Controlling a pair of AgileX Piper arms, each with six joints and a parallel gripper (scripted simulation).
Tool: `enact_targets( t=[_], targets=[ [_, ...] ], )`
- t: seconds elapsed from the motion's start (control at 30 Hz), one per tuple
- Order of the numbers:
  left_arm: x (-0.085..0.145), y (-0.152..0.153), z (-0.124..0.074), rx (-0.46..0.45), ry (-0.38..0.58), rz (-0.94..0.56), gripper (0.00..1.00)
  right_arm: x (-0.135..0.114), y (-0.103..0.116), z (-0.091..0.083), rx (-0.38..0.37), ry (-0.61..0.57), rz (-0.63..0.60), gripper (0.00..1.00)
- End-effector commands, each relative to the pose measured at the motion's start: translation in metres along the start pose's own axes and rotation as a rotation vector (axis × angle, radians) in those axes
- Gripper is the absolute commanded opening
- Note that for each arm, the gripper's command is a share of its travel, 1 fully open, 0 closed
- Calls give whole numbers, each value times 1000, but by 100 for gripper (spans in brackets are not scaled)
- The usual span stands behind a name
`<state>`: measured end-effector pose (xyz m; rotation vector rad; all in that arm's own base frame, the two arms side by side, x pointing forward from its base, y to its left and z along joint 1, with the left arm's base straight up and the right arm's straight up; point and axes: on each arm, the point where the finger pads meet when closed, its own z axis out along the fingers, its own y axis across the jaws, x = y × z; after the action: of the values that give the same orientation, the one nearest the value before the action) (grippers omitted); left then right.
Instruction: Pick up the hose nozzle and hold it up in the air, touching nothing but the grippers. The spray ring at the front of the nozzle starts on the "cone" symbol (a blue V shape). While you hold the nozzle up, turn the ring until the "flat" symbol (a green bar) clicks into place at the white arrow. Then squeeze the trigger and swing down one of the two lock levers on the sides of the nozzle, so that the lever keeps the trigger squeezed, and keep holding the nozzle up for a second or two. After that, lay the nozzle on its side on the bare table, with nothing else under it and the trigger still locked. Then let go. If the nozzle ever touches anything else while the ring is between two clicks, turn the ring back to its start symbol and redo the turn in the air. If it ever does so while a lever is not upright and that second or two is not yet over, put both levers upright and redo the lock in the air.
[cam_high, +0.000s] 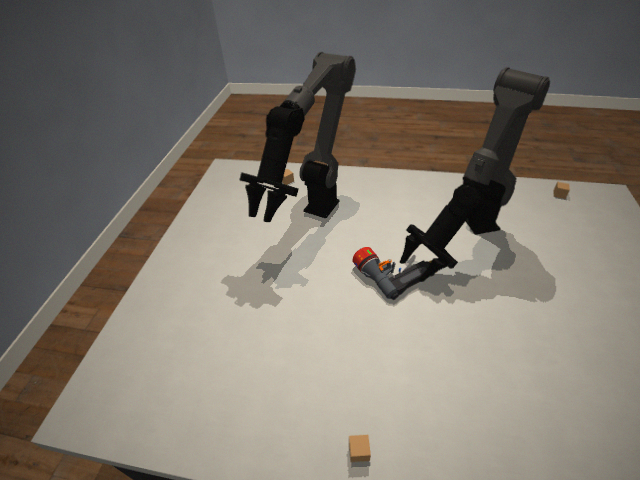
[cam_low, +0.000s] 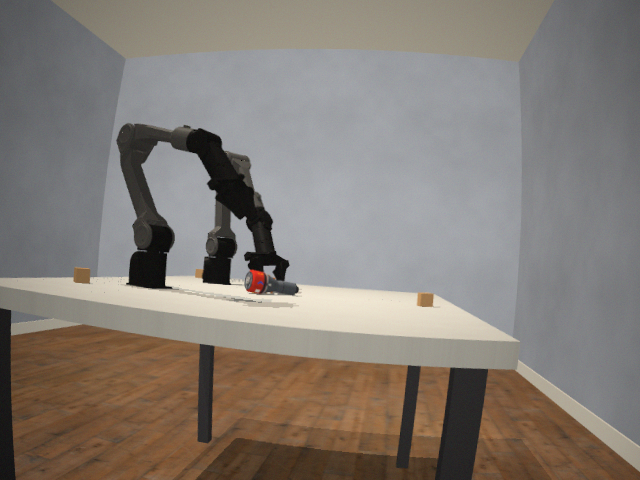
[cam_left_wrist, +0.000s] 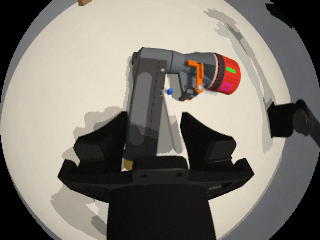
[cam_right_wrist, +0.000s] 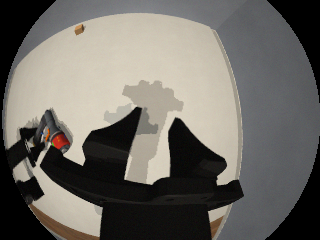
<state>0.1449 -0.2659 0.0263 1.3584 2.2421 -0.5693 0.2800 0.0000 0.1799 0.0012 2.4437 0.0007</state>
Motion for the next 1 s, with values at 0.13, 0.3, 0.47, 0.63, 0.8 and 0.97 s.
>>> enact_targets(
  t=[0.13, 0.3, 0.47, 0.63, 0.8, 0.97],
  targets=[
    [-2, 0, -8, -1, -6, 2, 87, -1, 0, -1, 0, -4, 0, 50],
    [0, -1, -7, 3, 6, 0, 87, -1, 0, -1, 0, -4, 0, 50],
    [0, 0, -7, 2, 6, -1, 87, -1, 0, -1, 0, -4, 0, 50],
    [-3, 1, -20, -3, -9, 3, 87, -1, 0, -1, 0, -4, 0, 50],
    [0, 0, -25, 2, 6, -1, 87, -1, 0, -1, 0, -4, 0, 50],
    [-3, 1, -44, -6, -9, 3, 87, -1, 0, -1, 0, -4, 0, 50]
  ],
)
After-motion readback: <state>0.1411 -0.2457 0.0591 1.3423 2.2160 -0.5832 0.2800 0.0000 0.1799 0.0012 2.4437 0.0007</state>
